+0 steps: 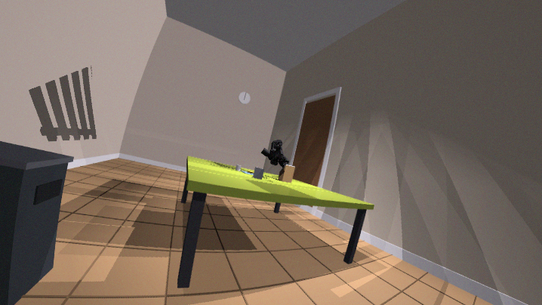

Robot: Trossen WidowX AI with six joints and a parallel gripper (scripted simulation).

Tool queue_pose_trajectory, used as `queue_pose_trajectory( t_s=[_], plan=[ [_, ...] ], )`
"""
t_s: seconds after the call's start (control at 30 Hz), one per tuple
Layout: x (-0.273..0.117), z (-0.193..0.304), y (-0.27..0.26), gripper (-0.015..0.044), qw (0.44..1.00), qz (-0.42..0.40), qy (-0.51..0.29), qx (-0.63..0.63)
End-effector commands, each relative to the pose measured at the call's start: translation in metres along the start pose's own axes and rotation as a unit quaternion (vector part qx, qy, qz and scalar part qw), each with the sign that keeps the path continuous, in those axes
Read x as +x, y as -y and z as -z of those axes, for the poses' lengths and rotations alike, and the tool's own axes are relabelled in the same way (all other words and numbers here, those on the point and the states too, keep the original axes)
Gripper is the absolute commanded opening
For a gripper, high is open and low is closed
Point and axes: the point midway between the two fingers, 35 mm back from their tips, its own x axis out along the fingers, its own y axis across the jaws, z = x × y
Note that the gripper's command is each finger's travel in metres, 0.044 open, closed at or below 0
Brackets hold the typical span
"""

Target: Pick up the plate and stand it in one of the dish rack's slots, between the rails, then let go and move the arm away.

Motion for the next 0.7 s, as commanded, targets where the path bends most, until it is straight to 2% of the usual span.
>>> queue_pose_trajectory(
  t_s=[0.0,0.33,0.67],
  plan=[
    [0.0,0.0,0.0,0.04,1.0,-0.001,0.0,0.003],
    [0.001,0.017,-0.013,0.04,0.987,-0.068,-0.006,0.148],
    [-0.001,0.033,-0.025,0.04,0.944,-0.141,-0.028,0.296]
  ],
)
